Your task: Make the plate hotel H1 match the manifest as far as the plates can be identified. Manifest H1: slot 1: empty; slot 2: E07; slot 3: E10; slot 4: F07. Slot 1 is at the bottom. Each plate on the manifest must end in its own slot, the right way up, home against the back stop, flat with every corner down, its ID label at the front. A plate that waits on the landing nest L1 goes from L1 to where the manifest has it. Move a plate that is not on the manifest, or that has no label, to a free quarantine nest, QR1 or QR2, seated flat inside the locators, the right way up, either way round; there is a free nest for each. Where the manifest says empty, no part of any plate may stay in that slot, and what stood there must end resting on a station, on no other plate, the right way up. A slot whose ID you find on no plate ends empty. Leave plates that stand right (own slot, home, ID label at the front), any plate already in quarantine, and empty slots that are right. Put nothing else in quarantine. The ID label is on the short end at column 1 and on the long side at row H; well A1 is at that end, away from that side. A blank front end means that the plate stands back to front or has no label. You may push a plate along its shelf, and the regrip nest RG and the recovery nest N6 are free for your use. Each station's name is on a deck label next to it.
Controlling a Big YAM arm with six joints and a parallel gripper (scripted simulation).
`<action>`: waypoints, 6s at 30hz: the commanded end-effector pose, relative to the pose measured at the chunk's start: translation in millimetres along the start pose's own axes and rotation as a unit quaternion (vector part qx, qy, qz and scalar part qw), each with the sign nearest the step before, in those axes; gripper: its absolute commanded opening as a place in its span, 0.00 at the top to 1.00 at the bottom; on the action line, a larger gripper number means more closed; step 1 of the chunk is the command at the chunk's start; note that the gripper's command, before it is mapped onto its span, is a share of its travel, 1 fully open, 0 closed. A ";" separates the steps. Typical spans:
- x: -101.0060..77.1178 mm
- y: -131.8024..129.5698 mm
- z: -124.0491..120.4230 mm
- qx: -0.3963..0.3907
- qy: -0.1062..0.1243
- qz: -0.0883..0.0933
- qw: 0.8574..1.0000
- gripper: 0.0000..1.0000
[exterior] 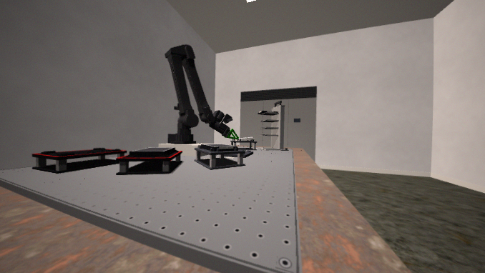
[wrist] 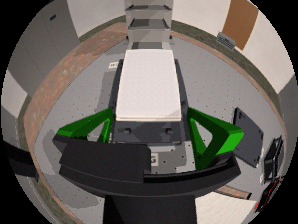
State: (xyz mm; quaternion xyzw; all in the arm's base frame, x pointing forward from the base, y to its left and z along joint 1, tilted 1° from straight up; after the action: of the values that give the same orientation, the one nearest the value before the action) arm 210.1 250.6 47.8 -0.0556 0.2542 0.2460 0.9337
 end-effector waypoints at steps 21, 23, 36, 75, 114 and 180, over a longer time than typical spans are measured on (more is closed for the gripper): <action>-19.8 17.3 61.0 0.019 -0.028 0.015 0.999 0.00; -22.2 17.3 64.4 0.019 -0.028 0.015 0.999 0.00; -35.1 17.1 82.6 0.020 -0.030 0.016 0.999 0.00; -87.8 6.6 164.6 0.019 -0.035 0.009 0.999 0.00; -72.4 87.8 195.7 -0.212 0.093 0.136 0.963 0.00; -18.2 177.2 181.3 -0.617 0.344 0.355 0.613 0.00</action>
State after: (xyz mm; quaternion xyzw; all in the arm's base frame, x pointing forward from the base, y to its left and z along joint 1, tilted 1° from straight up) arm 188.6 434.9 224.3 -0.5980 0.3569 0.6146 0.3705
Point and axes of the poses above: the point where the finger pads meet when closed, its own x axis out along the fingers, its own y axis across the jaws, z = x × y, the point moved 2 cm from there along -x, back along the fingers
